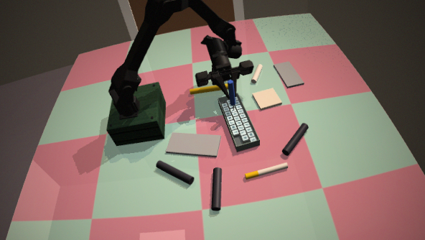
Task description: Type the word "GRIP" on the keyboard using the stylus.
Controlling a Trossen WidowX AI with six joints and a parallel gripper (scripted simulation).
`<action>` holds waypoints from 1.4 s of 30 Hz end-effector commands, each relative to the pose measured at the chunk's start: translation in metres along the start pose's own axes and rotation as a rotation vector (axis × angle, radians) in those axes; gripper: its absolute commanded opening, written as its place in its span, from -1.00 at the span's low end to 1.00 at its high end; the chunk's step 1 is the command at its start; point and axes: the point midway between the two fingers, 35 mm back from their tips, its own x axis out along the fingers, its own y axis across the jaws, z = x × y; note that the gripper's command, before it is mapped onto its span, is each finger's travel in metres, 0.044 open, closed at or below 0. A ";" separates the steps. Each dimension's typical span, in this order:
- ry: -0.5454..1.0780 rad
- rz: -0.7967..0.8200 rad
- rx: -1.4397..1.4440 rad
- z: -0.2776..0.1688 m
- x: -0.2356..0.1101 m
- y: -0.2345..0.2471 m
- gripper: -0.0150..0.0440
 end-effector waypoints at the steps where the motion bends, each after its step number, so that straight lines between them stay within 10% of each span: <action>1: -0.002 0.003 -0.003 -0.001 0.000 0.001 -0.22; 42: 0.007 0.003 -0.002 -0.063 0.036 0.001 -0.49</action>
